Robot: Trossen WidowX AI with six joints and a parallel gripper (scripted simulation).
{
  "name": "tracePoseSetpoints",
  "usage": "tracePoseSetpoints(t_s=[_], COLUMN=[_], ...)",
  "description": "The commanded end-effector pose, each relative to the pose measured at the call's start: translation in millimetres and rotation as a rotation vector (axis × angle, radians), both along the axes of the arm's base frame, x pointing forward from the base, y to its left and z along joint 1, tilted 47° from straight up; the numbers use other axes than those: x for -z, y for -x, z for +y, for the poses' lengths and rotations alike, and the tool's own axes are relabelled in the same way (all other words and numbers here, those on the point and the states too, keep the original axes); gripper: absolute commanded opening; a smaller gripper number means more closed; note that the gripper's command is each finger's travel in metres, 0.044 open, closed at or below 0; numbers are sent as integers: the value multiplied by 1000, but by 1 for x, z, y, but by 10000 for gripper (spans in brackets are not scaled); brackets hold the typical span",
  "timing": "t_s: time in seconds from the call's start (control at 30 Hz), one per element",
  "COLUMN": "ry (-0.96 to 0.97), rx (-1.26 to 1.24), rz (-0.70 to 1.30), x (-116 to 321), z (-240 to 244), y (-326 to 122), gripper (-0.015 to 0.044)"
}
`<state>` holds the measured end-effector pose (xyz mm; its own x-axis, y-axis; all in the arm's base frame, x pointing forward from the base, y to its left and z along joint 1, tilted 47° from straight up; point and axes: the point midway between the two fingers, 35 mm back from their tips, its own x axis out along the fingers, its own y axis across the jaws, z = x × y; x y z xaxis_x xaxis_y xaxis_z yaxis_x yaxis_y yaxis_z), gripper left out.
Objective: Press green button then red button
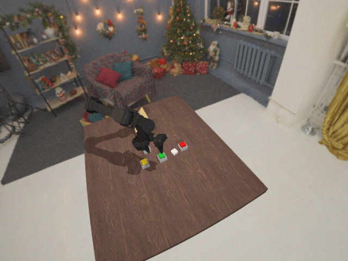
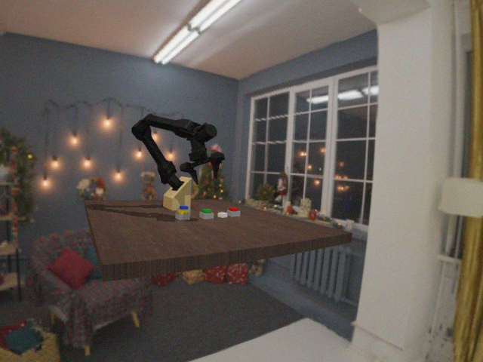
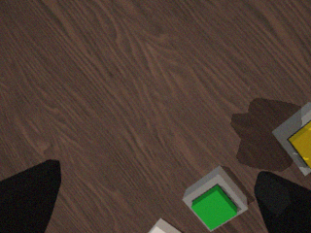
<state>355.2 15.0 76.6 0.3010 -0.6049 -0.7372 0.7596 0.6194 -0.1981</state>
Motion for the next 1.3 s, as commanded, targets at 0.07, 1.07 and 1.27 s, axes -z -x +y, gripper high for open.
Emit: tracePoseSetpoints(t_s=[0.07, 1.07, 1.27], ry=[205, 221, 221], rx=[-358, -384, -384], rz=[751, 811, 811], x=[62, 108, 108], z=[13, -32, -32], y=[58, 66, 66], gripper=[400, 20, 20])
